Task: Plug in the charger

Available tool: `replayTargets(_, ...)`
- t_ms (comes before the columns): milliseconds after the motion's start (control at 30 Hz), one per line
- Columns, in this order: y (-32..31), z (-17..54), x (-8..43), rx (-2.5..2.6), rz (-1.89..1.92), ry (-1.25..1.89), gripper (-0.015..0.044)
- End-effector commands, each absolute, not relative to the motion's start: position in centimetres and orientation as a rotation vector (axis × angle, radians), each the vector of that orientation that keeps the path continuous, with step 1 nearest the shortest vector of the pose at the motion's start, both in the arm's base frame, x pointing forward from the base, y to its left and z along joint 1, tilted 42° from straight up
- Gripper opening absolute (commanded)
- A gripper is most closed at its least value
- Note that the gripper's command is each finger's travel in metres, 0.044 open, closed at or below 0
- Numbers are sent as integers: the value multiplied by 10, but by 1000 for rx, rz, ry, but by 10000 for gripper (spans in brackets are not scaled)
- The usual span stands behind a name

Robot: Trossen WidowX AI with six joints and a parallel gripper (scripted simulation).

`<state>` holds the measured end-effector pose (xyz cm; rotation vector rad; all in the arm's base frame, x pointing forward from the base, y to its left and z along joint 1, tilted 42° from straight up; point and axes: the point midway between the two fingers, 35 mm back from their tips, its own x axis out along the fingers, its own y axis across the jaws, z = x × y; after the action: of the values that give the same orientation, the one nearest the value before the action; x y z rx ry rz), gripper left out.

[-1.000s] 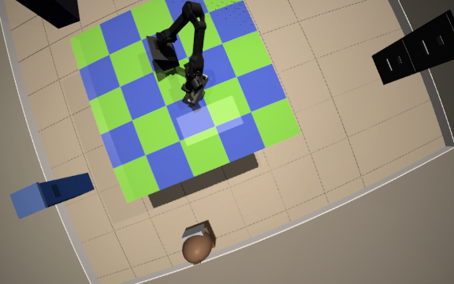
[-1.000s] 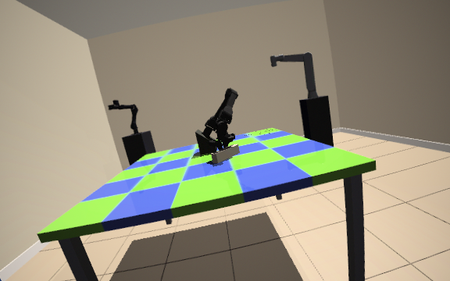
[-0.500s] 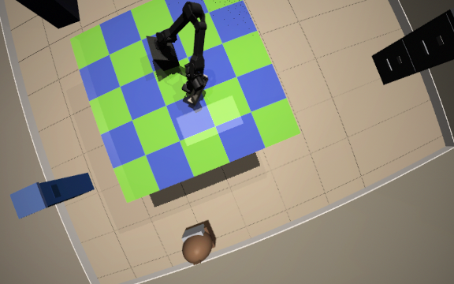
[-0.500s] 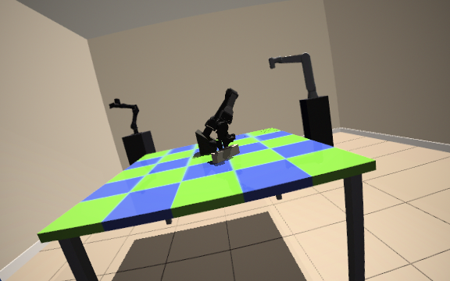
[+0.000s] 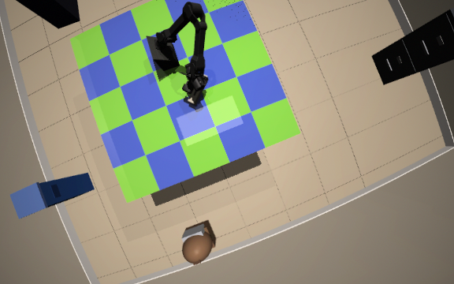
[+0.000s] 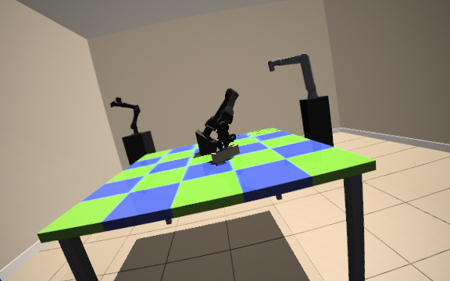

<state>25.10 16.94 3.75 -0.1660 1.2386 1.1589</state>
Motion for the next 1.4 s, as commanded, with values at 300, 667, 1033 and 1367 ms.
replayTargets(300, 178, 48, 262, -163, 1182, 1183, 0)
replayTargets(667, 178, 49, 262, -163, 1182, 1183, 0)
replayTargets(1033, 178, 51, 263, -163, 1182, 1182, 0)
replayTargets(1367, 179, 51, 264, -163, 1182, 1182, 0)
